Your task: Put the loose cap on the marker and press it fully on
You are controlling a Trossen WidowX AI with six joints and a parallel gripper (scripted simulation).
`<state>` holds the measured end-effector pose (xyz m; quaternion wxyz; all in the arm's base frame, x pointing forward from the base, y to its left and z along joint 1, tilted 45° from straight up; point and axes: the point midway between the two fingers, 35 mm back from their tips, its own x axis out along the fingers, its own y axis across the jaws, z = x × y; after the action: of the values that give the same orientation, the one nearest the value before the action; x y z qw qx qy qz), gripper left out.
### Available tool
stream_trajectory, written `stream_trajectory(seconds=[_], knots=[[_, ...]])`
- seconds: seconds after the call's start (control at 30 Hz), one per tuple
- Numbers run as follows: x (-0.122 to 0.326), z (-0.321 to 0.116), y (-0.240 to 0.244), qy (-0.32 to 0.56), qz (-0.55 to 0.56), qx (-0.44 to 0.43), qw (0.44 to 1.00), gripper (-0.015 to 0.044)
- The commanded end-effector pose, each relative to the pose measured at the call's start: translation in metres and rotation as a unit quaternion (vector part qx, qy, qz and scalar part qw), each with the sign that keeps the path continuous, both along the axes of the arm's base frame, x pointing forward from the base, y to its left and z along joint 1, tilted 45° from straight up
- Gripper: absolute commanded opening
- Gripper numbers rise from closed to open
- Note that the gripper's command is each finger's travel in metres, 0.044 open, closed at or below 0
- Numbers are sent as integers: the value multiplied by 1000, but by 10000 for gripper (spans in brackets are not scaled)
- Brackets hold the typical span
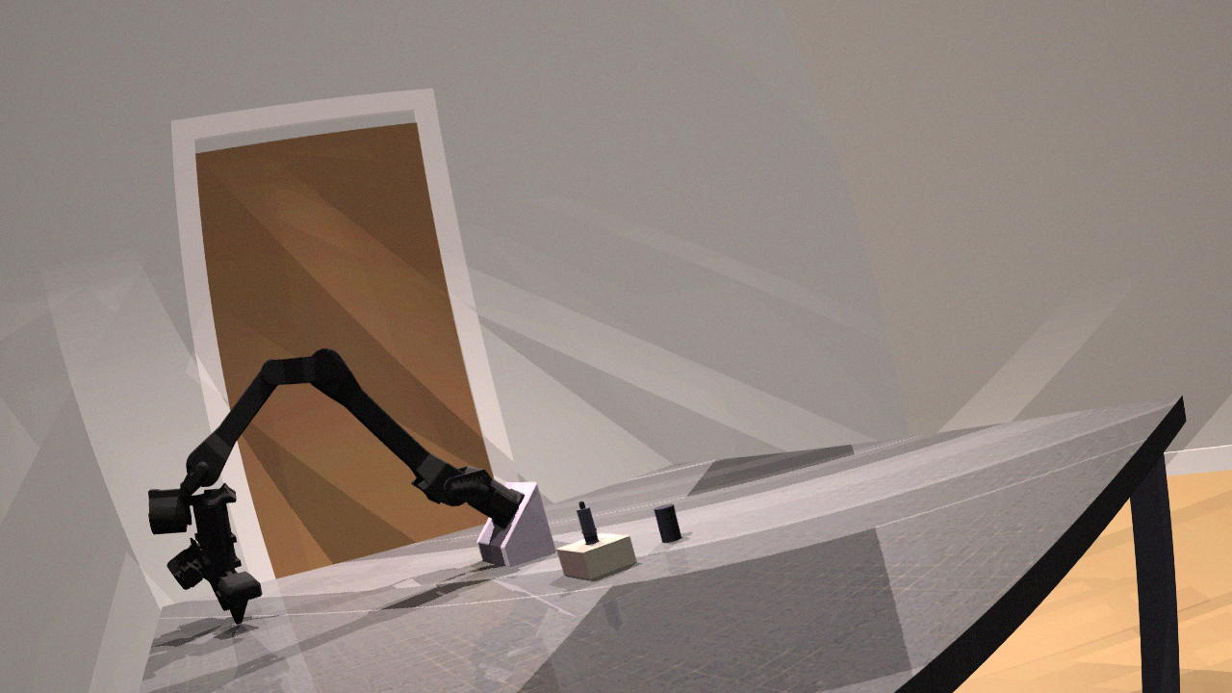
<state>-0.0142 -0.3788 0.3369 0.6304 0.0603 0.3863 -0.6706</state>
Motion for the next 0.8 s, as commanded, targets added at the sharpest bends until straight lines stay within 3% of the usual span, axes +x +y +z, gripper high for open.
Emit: stream_trajectory(seconds=[0.0,0.4,0.77], knots=[[70,3,6,-30,81,-23,996,242],[248,-36,67,-131,250,32,959,242],[357,-112,174,-95,367,156,912,242]])
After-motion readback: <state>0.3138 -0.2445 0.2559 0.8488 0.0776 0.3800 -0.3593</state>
